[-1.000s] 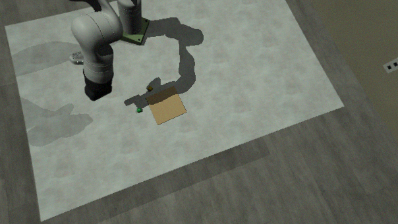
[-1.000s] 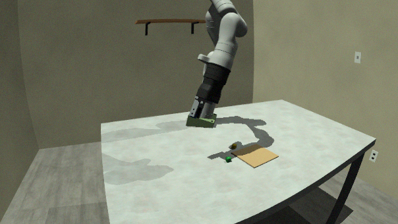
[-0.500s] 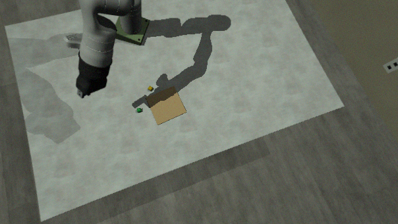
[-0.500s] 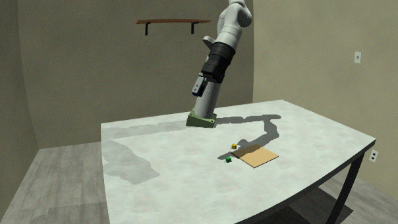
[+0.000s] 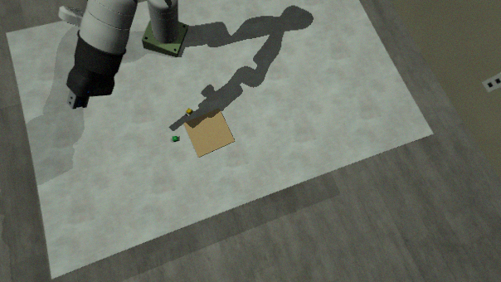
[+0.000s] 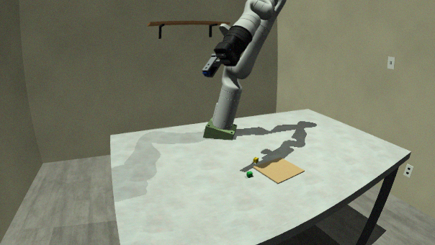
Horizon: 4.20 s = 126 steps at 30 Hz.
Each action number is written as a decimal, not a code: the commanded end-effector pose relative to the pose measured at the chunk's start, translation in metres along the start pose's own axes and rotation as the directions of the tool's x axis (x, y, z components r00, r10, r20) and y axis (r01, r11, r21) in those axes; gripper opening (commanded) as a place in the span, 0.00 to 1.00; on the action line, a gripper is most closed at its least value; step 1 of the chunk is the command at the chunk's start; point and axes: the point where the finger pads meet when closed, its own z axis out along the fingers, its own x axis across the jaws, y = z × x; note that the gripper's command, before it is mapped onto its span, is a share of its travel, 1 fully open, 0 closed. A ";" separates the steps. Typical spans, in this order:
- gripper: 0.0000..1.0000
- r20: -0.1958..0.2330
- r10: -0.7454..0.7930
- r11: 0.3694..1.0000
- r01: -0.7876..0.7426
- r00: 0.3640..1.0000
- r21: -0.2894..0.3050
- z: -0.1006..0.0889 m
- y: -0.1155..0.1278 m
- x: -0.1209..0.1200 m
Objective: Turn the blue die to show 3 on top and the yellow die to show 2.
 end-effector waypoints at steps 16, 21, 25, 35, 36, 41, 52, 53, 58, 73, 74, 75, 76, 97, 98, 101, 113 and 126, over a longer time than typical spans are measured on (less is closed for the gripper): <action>0.34 0.094 0.075 0.922 -0.033 0.993 -0.385 -0.060 -0.020 -0.054; 0.34 0.095 0.099 0.907 -0.050 0.991 -0.418 -0.062 -0.024 -0.057; 0.34 0.083 0.154 0.867 -0.094 0.985 -0.489 -0.063 -0.034 -0.062; 0.34 -0.047 0.297 0.724 -0.257 0.954 -0.641 -0.031 -0.055 -0.050; 0.34 -0.047 0.297 0.724 -0.257 0.954 -0.641 -0.031 -0.055 -0.050; 0.34 -0.111 0.329 0.676 -0.316 0.938 -0.665 -0.013 -0.058 -0.036; 0.34 -0.204 0.357 0.619 -0.395 0.911 -0.679 0.014 -0.057 -0.012; 0.34 -0.199 0.363 0.628 -0.397 0.910 -0.669 0.014 -0.057 -0.012; 0.34 -0.192 0.370 0.646 -0.401 0.909 -0.650 0.014 -0.057 -0.012; 0.34 -0.298 0.370 0.573 -0.469 0.880 -0.672 0.039 -0.052 0.018; 0.34 -0.321 0.371 0.563 -0.486 0.871 -0.668 0.045 -0.050 0.027; 0.34 -0.343 0.371 0.554 -0.503 0.863 -0.663 0.050 -0.048 0.035; 0.34 -0.365 0.371 0.546 -0.519 0.854 -0.658 0.056 -0.046 0.044; 0.34 -0.642 0.313 0.499 -0.696 0.700 -0.517 0.103 -0.013 0.188; 0.34 -0.649 0.310 0.499 -0.700 0.695 -0.511 0.104 -0.012 0.193; 0.34 -0.667 0.302 0.501 -0.709 0.681 -0.497 0.105 -0.010 0.205; 0.34 -0.693 0.290 0.504 -0.721 0.660 -0.476 0.106 -0.006 0.223; 0.34 -0.694 0.289 0.504 -0.721 0.659 -0.475 0.107 -0.006 0.226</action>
